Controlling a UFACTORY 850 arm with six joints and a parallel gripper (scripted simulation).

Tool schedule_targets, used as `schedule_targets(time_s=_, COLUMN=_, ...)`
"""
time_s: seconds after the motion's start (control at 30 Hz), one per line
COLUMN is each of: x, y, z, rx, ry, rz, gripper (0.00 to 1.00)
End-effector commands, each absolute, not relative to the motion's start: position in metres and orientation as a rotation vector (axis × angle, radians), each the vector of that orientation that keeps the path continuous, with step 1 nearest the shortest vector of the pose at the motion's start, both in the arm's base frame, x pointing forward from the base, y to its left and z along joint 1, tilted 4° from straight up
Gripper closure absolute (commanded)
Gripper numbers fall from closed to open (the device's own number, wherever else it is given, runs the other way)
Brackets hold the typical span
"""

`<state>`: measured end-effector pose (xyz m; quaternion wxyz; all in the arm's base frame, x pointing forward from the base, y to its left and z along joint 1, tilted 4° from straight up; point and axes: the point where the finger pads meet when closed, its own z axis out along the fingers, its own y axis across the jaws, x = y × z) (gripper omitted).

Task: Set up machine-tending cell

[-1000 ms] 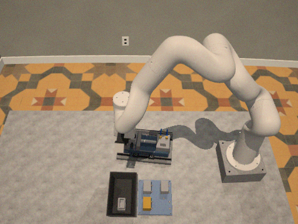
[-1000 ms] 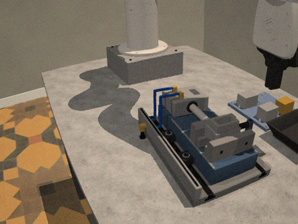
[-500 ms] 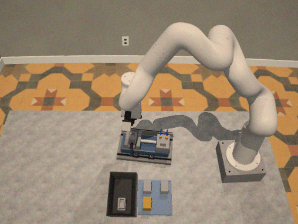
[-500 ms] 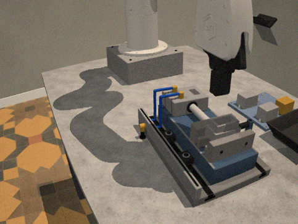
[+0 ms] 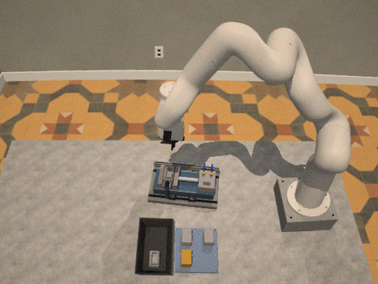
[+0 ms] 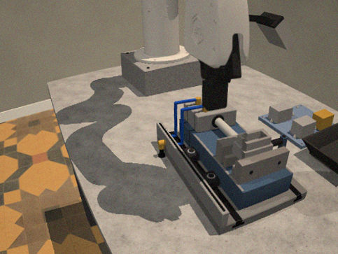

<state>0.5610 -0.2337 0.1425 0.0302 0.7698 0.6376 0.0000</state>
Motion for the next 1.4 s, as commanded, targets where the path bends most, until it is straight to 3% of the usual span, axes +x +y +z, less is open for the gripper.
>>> schedule_targets(time_s=0.0, x=0.562, y=-0.235, z=0.144, rx=2.372, ry=1.964, rz=0.002, gripper=1.00)
schedule_targets(time_s=0.8, x=0.562, y=-0.234, z=0.144, rx=2.372, ry=1.964, rz=0.002, gripper=1.00)
schedule_targets(time_s=1.13, x=0.577, y=-0.155, z=0.140, rx=2.372, ry=1.964, rz=0.002, gripper=1.00)
schedule_targets(time_s=1.17, x=0.577, y=-0.155, z=0.140, rx=2.372, ry=1.964, rz=0.002, gripper=0.31)
schedule_targets(time_s=1.37, x=0.577, y=-0.155, z=0.140, rx=2.372, ry=1.964, rz=0.002, gripper=0.31)
